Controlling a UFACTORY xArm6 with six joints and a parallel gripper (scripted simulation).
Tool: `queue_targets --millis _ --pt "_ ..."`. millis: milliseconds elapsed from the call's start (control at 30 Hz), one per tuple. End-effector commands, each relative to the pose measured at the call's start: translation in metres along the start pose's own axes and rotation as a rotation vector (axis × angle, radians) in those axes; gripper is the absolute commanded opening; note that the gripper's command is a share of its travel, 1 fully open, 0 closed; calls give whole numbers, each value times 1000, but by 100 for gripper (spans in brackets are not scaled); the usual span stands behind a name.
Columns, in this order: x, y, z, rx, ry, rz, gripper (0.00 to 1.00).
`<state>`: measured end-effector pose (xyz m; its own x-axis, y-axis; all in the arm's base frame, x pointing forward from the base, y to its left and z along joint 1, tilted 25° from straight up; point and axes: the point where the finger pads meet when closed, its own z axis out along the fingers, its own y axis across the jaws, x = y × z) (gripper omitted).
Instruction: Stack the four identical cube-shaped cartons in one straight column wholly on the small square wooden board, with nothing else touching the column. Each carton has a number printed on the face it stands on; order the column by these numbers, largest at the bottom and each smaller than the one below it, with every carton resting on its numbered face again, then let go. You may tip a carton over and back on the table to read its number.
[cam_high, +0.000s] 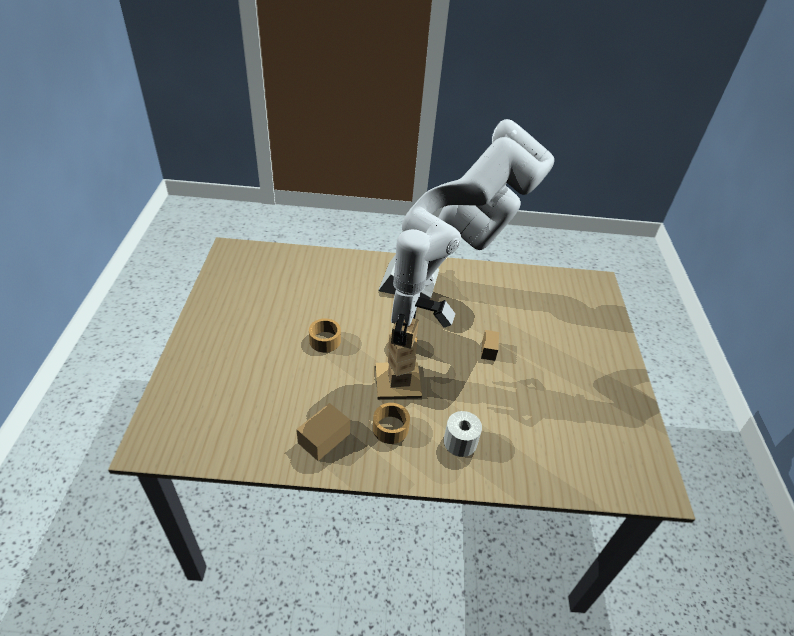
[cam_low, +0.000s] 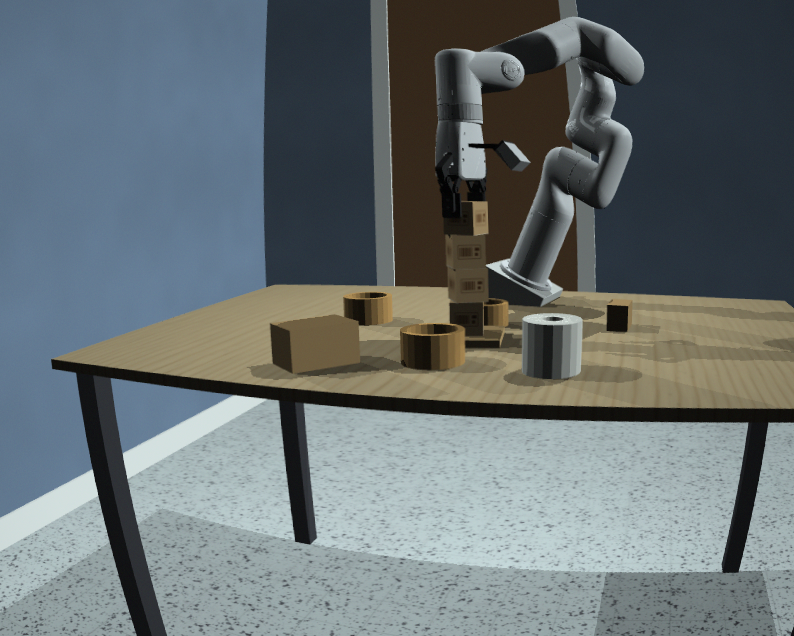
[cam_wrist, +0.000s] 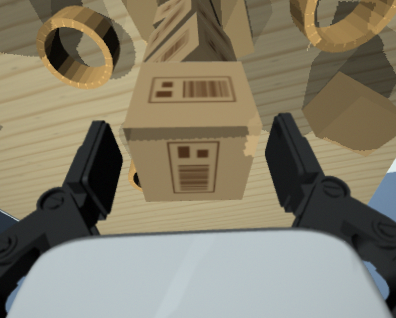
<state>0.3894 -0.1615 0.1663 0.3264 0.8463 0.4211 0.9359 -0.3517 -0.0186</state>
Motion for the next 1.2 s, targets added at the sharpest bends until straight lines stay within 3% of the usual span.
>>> queue_targets --millis 0,267,400,500,567,1167 --pt "0 1 -2 -4 -1 -1 100" --pt "0 1 -2 -4 -1 -1 100" --pt "0 1 -15 -4 -1 -1 100" --pt "0 0 -51 -4 -2 0 100" --pt "0 -1 -64 -4 -3 0 100" --pt "0 -1 -65 -4 -3 0 100"
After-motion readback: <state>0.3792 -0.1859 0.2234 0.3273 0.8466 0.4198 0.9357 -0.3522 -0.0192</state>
